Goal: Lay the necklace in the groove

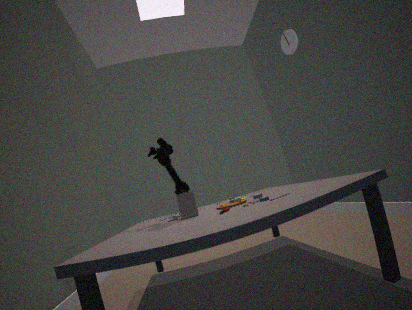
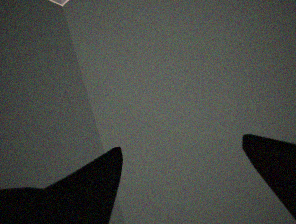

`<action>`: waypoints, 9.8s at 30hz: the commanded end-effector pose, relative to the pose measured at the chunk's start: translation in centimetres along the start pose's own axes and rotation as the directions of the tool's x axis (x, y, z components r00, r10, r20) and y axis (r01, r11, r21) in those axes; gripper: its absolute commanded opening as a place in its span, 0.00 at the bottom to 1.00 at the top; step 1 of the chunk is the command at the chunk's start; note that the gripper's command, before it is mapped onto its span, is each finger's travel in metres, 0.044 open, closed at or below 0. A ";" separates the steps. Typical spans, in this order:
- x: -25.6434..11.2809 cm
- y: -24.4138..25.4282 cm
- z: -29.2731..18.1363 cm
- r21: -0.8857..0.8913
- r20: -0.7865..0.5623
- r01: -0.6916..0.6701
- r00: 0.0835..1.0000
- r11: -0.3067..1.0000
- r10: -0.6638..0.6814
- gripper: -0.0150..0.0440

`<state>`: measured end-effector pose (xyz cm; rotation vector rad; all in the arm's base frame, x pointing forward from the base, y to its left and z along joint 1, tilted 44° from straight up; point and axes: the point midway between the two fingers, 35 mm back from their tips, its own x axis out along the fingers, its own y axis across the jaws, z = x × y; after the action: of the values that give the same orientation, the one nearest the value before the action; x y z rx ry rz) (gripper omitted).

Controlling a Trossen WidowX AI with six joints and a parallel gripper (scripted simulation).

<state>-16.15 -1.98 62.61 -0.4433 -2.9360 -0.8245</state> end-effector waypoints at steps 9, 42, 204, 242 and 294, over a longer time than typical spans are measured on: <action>0.0 3.7 1.6 0.148 0.008 -0.068 0.998 0.987 0.068 0.68; -5.0 19.6 10.4 0.760 0.065 -0.335 0.892 0.557 0.448 0.68; -51.9 -3.4 64.3 -0.257 0.964 0.912 0.218 0.319 0.154 0.68; -51.8 -3.2 64.6 -0.253 0.965 0.916 0.215 0.311 0.152 0.25; -51.8 -3.2 64.6 -0.253 0.965 0.916 0.215 0.311 0.152 0.25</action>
<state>33.72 15.52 -1.18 0.3317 -3.0344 -3.3909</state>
